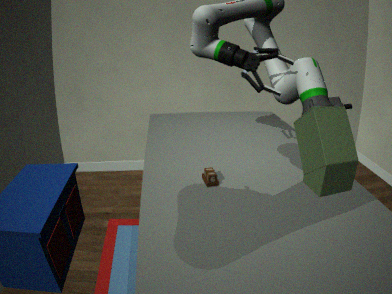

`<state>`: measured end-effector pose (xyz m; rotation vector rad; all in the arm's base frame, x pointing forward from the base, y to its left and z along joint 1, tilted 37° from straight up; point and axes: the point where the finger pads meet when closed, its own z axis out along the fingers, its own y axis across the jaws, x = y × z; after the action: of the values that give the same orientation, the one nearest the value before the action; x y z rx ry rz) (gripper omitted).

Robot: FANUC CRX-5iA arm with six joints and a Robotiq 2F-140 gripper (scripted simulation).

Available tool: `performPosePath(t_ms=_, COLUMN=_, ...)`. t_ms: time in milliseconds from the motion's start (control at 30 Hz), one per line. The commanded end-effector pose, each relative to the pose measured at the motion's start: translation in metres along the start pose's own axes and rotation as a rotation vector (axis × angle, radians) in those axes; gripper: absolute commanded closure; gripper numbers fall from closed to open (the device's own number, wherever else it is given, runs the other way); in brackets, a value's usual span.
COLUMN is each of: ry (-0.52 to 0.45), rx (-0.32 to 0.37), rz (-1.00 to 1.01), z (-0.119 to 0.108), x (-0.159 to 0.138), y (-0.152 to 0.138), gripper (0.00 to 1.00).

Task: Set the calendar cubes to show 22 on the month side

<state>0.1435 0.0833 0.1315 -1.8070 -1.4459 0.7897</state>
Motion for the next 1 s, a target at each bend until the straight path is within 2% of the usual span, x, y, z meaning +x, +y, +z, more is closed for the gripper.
performPosePath(t_ms=0, ry=0.000, rx=0.000, rz=0.000, z=0.000, x=0.000, y=0.000, gripper=0.00)
performPosePath(t_ms=600, ry=-0.008, rx=-0.008, rz=0.007, z=0.000, x=-0.002, y=0.003, gripper=0.00)
performPosePath(t_ms=667, ry=-0.051, rx=-0.053, rz=0.047, z=0.001, x=-0.012, y=0.022, gripper=0.00)
performPosePath(t_ms=733, ry=-0.121, rx=-0.130, rz=0.102, z=-0.002, x=-0.029, y=0.053, gripper=0.00)
performPosePath(t_ms=800, ry=-0.144, rx=-0.156, rz=0.118, z=-0.003, x=-0.035, y=0.063, gripper=0.00)
performPosePath(t_ms=967, ry=-0.263, rx=-0.298, rz=0.179, z=-0.017, x=-0.061, y=0.113, gripper=0.00)
